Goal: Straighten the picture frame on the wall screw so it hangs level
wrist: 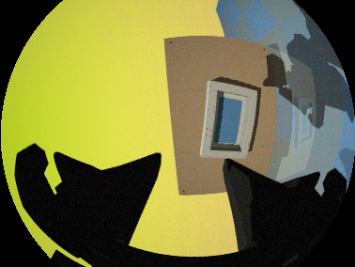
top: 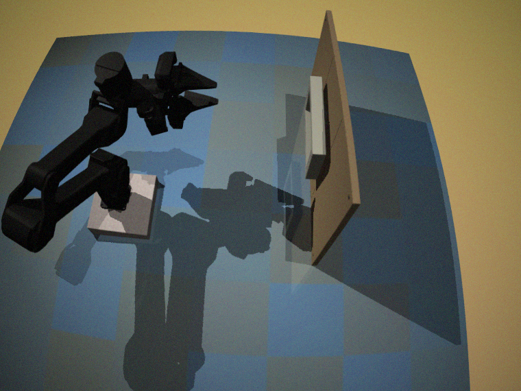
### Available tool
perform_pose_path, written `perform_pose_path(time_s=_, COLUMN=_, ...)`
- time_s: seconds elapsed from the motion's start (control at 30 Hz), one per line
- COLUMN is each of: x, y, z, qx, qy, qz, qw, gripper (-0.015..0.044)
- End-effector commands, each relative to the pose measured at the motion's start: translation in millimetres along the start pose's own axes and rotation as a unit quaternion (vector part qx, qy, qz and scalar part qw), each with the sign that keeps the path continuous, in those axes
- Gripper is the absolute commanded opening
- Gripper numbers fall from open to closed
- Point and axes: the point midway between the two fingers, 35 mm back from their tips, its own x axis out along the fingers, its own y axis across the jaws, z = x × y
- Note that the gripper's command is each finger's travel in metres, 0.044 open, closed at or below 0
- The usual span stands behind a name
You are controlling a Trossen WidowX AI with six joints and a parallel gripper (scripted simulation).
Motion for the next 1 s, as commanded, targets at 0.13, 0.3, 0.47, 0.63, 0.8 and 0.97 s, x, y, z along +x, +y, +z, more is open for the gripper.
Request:
perform_pose_path(time_s=0.13, x=0.0, y=-0.1, z=0.5, qx=0.003, qy=-0.002, qz=0.0, qw=1.0, gripper=0.026)
perform_pose_path(time_s=0.3, x=0.0, y=-0.1, z=0.5, qx=0.003, qy=-0.002, qz=0.0, qw=1.0, gripper=0.026)
perform_pose_path(time_s=0.47, x=0.0, y=-0.1, z=0.5, qx=0.003, qy=-0.002, qz=0.0, qw=1.0, gripper=0.026)
perform_pose_path(time_s=0.63, x=2.2, y=-0.8, z=-0.9, qx=0.0, qy=0.0, qz=0.001, qw=1.0, gripper=0.026)
perform_pose_path(time_s=0.8, x=29.2, y=-12.3, z=-6.6, qx=-0.001, qy=-0.001, qz=0.007, qw=1.0, gripper=0.026)
perform_pose_path(time_s=0.97, x=68.0, y=-33.7, z=-1.8, qx=0.001, qy=-0.001, qz=0.005, qw=1.0, gripper=0.026)
